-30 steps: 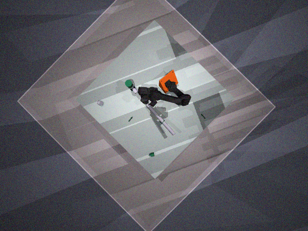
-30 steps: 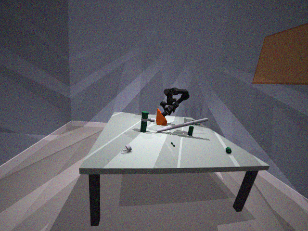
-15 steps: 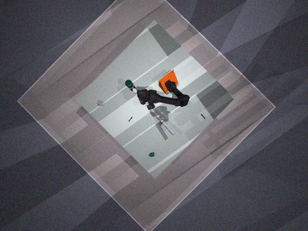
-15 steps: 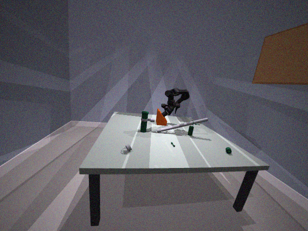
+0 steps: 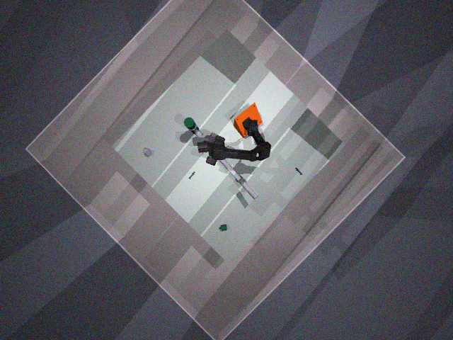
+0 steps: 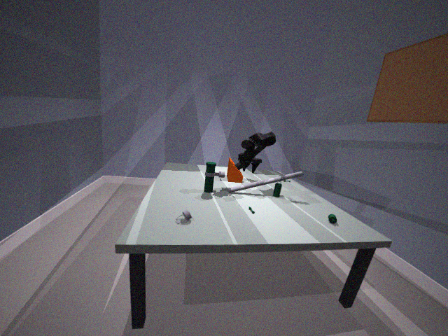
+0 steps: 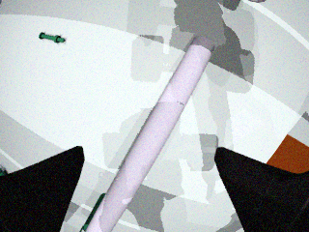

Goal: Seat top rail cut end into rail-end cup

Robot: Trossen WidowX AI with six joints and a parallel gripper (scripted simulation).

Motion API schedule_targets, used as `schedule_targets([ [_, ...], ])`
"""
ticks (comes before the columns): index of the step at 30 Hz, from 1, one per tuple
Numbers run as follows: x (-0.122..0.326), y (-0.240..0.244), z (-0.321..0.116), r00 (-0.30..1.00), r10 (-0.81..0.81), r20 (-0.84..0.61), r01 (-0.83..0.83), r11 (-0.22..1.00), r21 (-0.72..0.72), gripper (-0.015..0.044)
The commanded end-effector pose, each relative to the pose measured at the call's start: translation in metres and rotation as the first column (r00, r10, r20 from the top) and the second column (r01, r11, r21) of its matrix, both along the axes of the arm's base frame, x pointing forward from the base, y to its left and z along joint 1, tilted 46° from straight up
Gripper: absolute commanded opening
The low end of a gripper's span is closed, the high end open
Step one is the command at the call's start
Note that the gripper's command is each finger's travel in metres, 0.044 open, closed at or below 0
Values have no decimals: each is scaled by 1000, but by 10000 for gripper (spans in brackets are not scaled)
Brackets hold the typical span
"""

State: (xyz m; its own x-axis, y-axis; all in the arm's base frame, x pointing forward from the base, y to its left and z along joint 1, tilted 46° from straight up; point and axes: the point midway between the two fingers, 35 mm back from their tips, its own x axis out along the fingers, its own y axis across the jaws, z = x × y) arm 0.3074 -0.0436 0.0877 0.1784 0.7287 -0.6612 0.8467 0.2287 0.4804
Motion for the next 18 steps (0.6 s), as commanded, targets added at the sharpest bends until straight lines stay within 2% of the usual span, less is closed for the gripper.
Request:
schedule_targets([
  [1, 6, 21, -12, 878, -197, -437, 205, 978, -31, 440],
  [14, 6, 21, -12, 878, -197, -437, 205, 978, -31, 440],
  [18, 7, 35, -26, 878, -198, -437, 205, 978, -30, 440],
])
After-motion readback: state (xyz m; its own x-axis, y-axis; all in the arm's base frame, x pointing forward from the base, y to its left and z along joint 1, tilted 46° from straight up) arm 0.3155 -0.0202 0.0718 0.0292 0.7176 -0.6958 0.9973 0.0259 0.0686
